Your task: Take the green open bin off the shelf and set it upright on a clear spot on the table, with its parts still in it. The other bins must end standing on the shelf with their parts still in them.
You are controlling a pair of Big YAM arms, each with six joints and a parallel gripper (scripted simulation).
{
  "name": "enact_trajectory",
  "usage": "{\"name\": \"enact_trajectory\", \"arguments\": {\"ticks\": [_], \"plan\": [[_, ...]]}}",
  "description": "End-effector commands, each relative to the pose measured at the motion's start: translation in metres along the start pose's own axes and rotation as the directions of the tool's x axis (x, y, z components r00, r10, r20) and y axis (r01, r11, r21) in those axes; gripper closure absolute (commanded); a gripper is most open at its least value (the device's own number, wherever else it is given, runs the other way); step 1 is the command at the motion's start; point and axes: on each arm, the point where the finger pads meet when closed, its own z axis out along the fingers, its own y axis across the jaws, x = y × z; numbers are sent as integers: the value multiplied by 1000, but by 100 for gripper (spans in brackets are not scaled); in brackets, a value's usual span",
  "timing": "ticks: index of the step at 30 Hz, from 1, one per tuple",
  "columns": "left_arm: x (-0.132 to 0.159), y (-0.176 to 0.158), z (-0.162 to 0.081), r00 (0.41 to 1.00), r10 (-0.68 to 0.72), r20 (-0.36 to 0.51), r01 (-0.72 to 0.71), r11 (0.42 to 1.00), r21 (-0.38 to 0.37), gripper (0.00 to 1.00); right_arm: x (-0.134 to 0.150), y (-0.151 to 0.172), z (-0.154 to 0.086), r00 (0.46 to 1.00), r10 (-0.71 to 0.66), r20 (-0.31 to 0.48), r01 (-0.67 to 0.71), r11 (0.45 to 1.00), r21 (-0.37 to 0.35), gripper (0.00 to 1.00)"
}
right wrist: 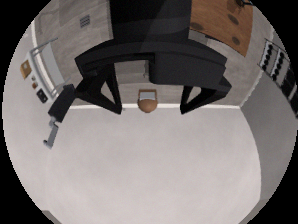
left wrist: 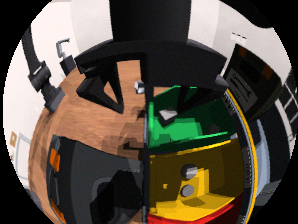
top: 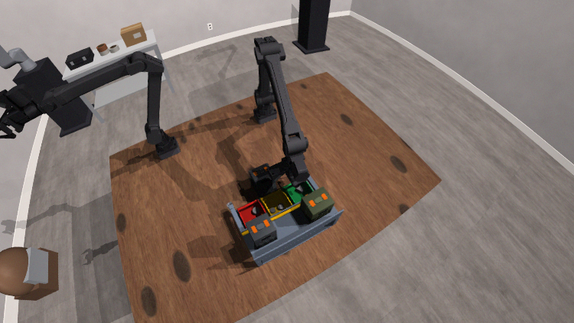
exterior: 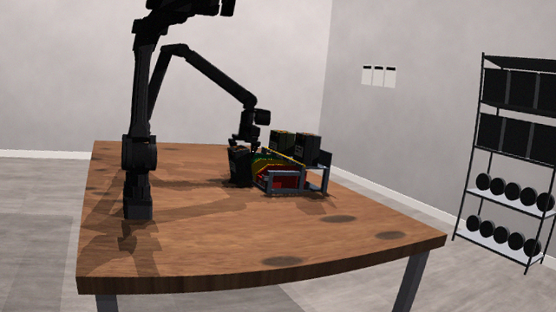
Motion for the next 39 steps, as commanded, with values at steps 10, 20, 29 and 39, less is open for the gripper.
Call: {"name": "enact_trajectory", "arguments": {"ticks": [10,20,29,39], "plan": [[-3,1,23,1000,4,0,-4,1000,0,10,-19,-5,-7,999,-9,53,8,1000,7,0],[-5,8,18,1000,4,5,-4,1000,-25,10,-19,-5,-7,999,-9,53,8,1000,7,0],[-4,5,21,1000,4,3,-4,1000,-15,10,-19,-5,-7,999,-9,53,8,1000,7,0],[-3,2,25,1000,4,1,-4,1000,-8,10,-19,-5,-7,999,-9,53,8,1000,7,0]]}}
